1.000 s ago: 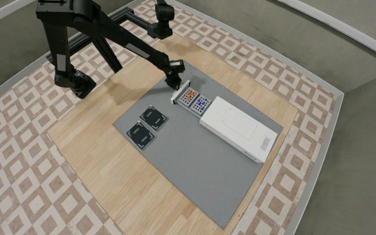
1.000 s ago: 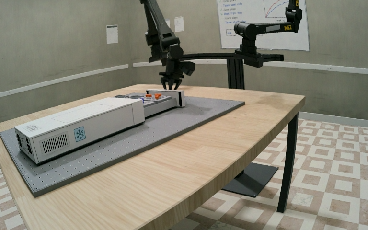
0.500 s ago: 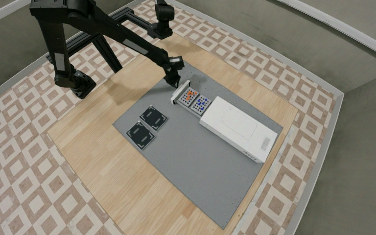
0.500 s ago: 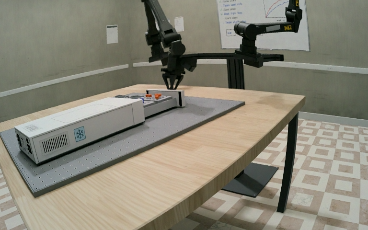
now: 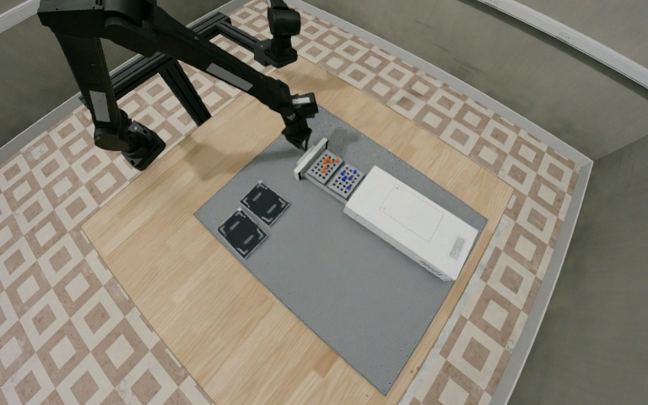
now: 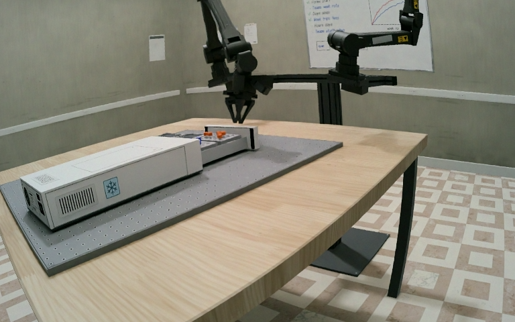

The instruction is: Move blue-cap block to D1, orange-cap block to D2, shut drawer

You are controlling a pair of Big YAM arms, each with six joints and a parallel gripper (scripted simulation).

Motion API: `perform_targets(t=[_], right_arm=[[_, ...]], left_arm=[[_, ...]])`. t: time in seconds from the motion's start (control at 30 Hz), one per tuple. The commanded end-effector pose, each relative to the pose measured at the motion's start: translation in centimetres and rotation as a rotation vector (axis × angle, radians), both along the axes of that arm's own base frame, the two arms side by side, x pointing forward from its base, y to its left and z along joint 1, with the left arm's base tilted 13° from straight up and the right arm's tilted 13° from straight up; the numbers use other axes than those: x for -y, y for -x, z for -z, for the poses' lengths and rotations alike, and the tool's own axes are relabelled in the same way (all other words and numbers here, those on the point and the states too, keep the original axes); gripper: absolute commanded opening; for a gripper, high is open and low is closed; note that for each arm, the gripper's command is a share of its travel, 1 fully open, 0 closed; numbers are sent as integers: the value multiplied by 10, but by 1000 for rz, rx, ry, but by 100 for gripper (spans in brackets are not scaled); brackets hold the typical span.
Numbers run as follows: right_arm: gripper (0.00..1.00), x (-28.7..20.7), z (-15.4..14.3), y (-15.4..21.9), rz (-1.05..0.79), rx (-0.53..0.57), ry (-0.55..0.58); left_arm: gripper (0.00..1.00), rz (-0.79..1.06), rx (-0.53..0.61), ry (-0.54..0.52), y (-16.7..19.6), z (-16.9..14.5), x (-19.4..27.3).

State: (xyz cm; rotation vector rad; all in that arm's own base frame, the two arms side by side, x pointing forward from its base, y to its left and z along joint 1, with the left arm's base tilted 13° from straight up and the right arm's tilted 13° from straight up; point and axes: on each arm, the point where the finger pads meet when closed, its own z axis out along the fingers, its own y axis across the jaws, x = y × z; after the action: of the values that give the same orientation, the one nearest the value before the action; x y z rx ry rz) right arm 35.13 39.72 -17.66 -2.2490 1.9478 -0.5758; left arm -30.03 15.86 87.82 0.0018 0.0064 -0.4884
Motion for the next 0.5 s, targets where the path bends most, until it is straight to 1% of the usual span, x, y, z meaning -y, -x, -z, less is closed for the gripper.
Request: perform_targets(t=[0.0,0.47], right_arm=[[28,-29,-32,-17,12,41,-63],[28,-34,-49,-17,8,41,-64]], left_arm=[[0,2,-30,-18,-21,-8,10],[0,2,-30,-18,-21,-8,10]])
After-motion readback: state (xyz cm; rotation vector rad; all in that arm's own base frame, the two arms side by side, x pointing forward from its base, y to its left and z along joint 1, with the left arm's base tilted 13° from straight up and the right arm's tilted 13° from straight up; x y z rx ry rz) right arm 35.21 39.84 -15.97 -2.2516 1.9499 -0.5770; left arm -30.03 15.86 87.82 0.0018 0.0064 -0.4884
